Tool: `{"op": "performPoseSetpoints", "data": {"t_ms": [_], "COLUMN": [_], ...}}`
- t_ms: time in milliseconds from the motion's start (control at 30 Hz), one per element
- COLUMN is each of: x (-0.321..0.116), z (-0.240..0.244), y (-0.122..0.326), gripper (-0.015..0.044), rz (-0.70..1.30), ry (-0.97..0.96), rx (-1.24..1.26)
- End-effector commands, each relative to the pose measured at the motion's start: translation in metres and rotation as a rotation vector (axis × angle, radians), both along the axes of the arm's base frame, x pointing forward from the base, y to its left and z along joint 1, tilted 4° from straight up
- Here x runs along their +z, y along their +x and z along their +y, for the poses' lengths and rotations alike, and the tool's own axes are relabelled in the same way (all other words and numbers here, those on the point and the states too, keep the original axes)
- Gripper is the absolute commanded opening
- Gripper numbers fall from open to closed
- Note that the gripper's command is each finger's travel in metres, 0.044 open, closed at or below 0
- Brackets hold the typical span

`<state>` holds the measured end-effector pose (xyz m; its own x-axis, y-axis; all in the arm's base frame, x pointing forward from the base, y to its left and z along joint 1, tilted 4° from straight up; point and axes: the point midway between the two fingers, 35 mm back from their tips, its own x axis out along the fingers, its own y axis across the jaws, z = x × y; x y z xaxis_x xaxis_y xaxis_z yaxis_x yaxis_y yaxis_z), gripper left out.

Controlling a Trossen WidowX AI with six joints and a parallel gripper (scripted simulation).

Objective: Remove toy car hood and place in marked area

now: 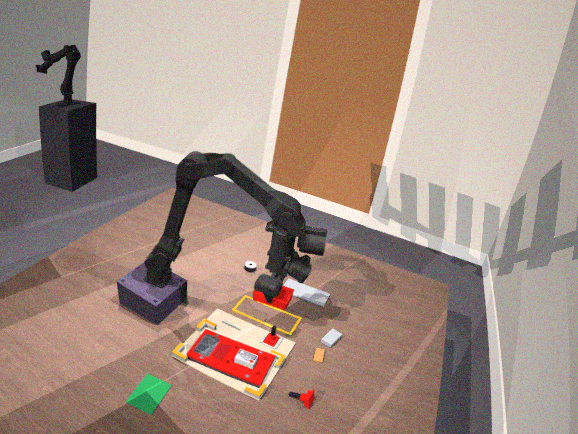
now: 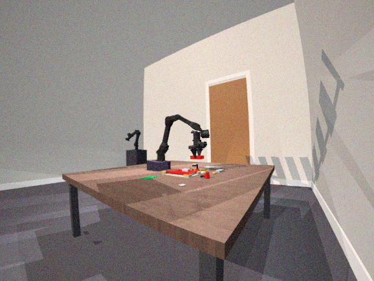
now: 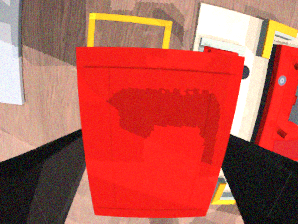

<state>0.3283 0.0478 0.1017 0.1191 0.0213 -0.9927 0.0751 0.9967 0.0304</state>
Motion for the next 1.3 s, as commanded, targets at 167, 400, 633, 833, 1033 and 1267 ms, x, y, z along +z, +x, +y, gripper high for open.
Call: {"op": "performPoseSetpoints", "data": {"t_ms": [167, 400, 633, 833, 1033, 1267], "x": [0.001, -0.003, -0.01, -0.015, -0.02, -0.027], "z": [0.033, 0.033, 0.034, 0.034, 0.034, 0.034], "y": [-0.012, -0.011, -0.01, -0.009, -0.008, -0.007], "gripper": [0.0, 0.0, 0.0, 0.0, 0.0, 0.0], "rz": [0.002, 0.002, 0.002, 0.002, 0.002, 0.002], "ry": [0.0, 0.0, 0.0, 0.0, 0.0, 0.0], "rx": [-0.004, -0.004, -0.004, -0.004, -0.004, -0.004]}}
